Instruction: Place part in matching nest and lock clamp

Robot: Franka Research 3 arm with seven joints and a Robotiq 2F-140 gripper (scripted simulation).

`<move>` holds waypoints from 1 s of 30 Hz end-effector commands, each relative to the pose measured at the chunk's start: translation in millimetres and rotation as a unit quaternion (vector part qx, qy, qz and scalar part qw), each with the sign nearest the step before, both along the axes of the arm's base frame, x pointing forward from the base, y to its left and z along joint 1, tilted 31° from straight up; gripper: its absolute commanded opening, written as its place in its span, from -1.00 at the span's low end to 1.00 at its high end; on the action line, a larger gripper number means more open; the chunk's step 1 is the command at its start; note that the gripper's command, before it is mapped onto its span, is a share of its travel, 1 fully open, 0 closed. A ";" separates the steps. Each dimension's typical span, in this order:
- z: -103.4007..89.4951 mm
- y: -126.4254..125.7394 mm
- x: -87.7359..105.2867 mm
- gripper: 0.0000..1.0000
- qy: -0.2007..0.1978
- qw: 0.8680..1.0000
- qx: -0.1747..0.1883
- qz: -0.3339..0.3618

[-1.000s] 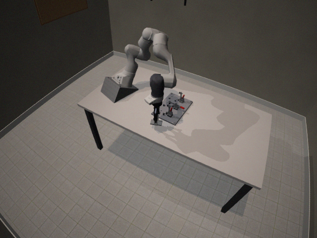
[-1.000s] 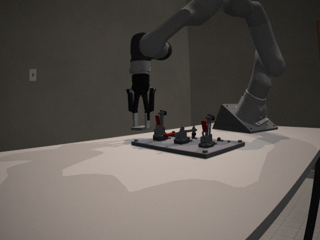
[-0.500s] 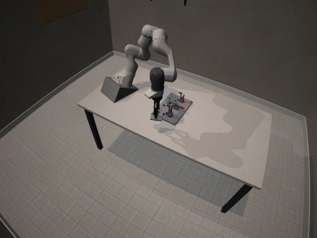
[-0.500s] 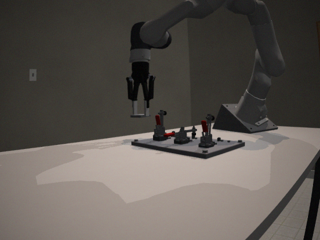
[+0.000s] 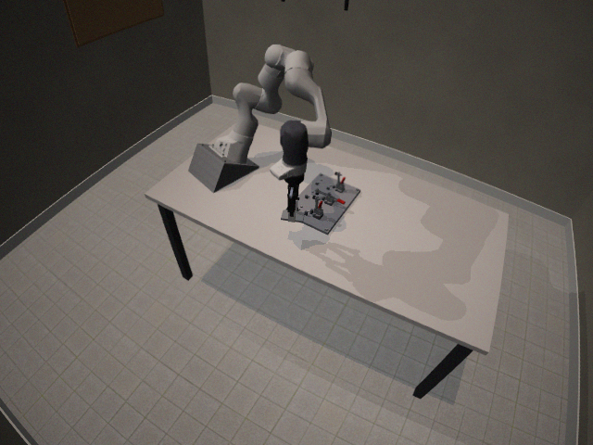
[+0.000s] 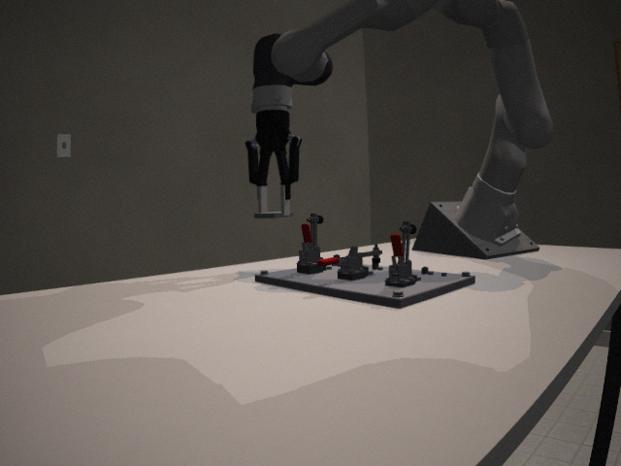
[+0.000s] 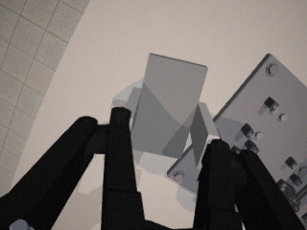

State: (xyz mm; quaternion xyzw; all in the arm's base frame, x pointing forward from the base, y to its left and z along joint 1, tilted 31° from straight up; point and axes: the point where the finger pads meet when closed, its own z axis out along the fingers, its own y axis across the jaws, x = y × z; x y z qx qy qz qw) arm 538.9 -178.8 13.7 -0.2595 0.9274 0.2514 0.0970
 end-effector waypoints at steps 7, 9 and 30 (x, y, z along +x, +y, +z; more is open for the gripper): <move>1.8 -1.8 -1.4 -1.00 0.003 1.000 0.000 -0.001; 1.8 -1.8 -1.4 -1.00 0.003 1.000 0.000 -0.001; 1.8 -1.8 -1.4 -1.00 0.060 0.994 0.006 -0.096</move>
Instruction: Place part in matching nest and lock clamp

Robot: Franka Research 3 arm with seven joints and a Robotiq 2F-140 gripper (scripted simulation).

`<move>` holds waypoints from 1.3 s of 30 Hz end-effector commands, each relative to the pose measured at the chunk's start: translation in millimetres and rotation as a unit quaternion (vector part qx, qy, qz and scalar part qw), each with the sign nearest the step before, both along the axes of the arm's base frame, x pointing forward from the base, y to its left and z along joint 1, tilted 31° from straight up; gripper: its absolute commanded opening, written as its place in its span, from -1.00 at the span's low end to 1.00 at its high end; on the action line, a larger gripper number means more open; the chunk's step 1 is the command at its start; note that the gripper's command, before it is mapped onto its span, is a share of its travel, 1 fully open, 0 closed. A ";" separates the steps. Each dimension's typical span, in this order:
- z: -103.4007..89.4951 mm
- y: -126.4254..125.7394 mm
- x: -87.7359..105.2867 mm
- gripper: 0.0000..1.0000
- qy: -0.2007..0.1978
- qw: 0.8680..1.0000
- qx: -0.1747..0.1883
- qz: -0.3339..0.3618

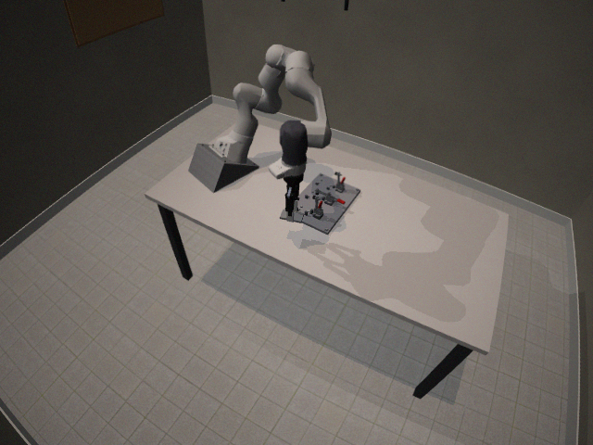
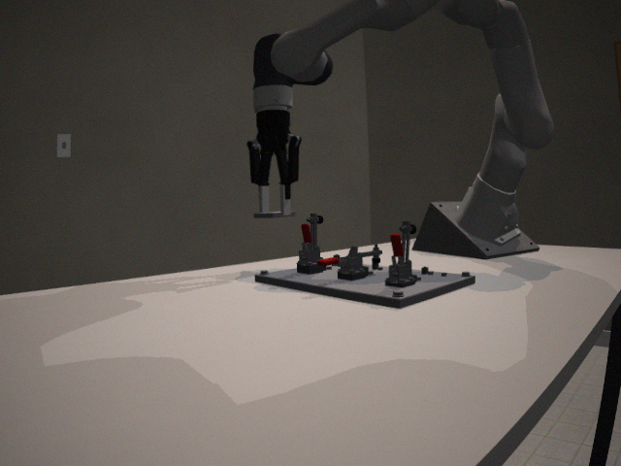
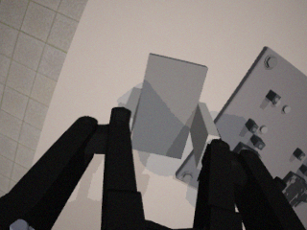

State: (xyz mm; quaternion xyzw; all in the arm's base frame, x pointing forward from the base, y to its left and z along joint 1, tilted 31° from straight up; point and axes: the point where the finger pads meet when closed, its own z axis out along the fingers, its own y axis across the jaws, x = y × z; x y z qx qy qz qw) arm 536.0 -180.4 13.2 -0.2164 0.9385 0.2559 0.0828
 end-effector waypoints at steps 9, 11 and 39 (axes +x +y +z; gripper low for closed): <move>2.4 -0.2 1.4 -1.00 0.070 0.991 0.007 -0.117; 2.4 -0.2 1.4 -1.00 0.075 0.989 0.007 -0.125; -3.3 1.3 -8.4 -1.00 0.077 0.989 0.007 -0.129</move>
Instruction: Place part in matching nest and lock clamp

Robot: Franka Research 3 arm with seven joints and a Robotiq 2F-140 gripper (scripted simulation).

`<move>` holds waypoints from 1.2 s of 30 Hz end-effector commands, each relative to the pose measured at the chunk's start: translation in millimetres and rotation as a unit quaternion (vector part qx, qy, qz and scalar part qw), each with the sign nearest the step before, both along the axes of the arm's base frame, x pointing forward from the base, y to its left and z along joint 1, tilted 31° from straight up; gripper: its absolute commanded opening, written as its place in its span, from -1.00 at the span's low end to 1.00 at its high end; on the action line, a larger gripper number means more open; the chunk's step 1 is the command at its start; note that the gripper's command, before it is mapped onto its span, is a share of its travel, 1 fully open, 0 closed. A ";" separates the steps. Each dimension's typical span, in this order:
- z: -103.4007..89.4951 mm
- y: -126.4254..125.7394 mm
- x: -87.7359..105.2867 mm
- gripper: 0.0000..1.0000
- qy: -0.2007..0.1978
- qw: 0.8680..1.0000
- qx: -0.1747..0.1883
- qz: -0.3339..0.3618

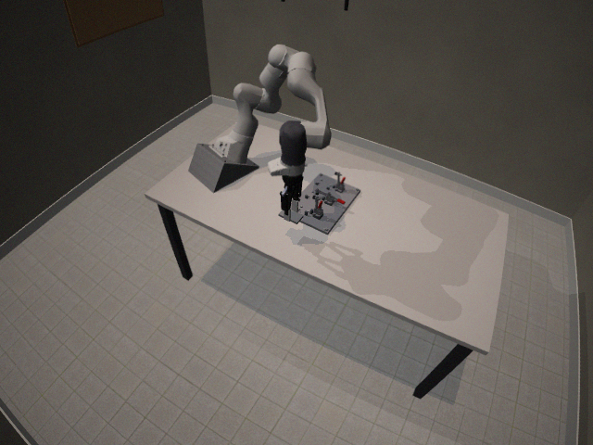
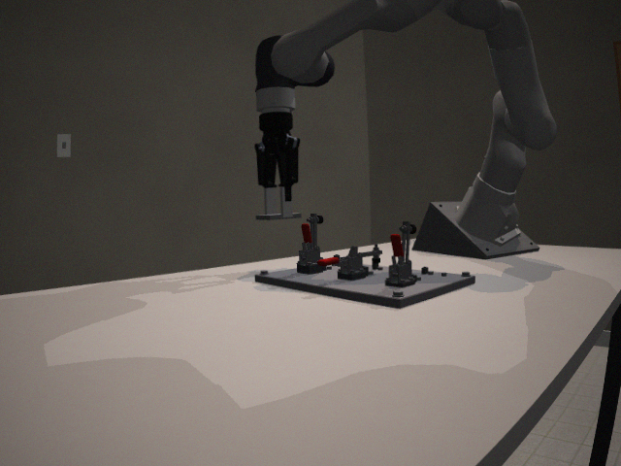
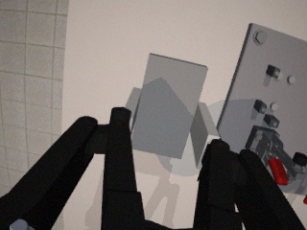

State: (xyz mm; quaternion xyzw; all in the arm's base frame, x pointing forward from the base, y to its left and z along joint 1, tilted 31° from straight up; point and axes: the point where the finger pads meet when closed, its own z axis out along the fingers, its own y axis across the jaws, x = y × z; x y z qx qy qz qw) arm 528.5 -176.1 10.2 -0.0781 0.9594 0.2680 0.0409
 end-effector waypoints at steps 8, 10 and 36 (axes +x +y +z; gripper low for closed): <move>-6.6 -1.3 -11.8 -1.00 -0.001 1.000 -0.002 -0.006; -8.4 -0.9 -14.8 -1.00 -0.001 1.000 -0.002 -0.006; -22.8 2.9 -39.5 -1.00 -0.001 1.000 -0.002 -0.006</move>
